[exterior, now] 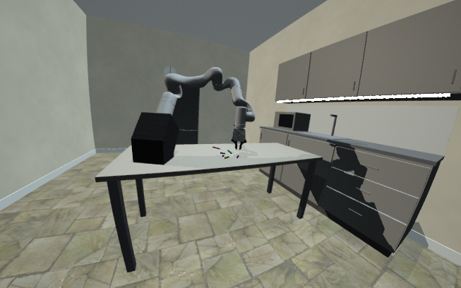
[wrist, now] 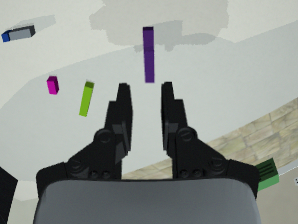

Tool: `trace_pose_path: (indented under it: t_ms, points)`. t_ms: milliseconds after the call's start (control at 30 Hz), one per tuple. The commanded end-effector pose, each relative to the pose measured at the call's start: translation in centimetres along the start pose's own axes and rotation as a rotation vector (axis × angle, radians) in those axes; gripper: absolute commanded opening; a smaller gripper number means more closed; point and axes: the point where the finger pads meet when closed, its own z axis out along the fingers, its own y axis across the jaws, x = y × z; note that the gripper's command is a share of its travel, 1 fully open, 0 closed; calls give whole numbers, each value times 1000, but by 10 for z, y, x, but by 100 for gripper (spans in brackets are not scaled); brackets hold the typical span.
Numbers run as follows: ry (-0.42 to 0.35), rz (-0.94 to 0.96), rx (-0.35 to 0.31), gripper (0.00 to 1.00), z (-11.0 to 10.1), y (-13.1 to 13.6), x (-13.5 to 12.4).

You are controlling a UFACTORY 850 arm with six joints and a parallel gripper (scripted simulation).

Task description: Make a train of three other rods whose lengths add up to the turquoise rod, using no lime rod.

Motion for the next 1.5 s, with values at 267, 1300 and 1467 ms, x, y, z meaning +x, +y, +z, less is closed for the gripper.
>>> trace_pose_path:
  t_ms: [267,1300,1467]
  points:
    - [0,-1,-2,24,5,1,0]
    - [0,-1,-2,24,43,2,0]
    - [0,-1,-2,24,48,2,0]
